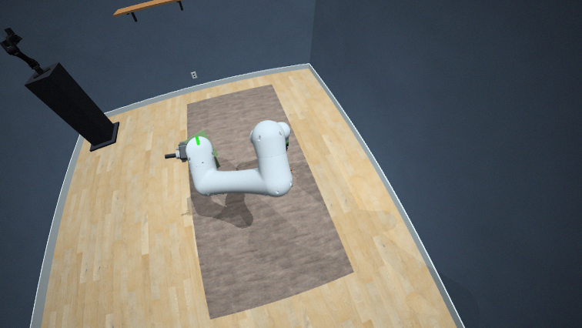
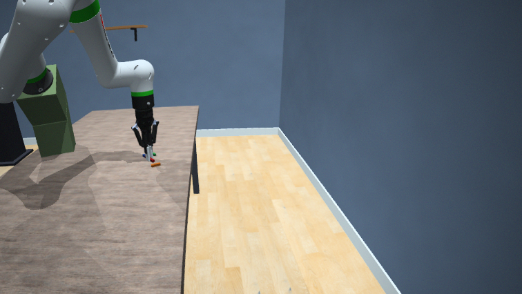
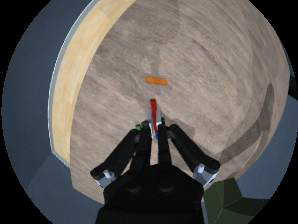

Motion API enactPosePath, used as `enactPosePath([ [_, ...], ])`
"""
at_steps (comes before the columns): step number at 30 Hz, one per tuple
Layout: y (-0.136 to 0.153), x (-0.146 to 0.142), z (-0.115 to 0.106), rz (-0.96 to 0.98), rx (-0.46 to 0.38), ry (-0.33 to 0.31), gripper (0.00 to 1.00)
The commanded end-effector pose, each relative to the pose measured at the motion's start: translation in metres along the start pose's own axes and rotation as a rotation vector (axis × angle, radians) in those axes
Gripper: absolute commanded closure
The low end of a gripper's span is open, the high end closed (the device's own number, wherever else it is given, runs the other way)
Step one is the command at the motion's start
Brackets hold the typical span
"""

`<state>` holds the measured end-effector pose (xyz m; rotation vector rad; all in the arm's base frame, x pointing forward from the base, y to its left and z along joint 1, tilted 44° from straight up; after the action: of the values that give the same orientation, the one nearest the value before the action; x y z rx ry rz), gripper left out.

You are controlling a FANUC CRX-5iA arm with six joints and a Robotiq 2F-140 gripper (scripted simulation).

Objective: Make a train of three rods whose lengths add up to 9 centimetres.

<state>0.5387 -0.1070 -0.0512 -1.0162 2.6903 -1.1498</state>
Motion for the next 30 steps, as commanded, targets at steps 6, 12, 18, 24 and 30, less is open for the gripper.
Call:
enactPosePath([
  [6, 0.0000, -0.0002, -0.0001, 0.000, 0.000, 0.000, 0.97],
  [12, 0.0000, -0.0002, -0.0001, 0.000, 0.000, 0.000, 0.97],
  [18, 0.0000, -0.0002, -0.0001, 0.000, 0.000, 0.000, 0.97],
  [24, 0.0000, -0.0002, -0.0001, 0.000, 0.000, 0.000, 0.95],
  [30, 0.0000, -0.0002, -0.0001, 0.000, 0.000, 0.000, 0.90],
])
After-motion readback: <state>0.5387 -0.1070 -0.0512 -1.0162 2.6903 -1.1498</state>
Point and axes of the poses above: the point where the finger pads meet when closed, its own z axis out along the fingers, its own x axis across the jaws, y = z × x, the point moved 9 cm from there along -z, back along the fingers, and after that the axes turned 3 degrees about z, right-handed, at the moved point
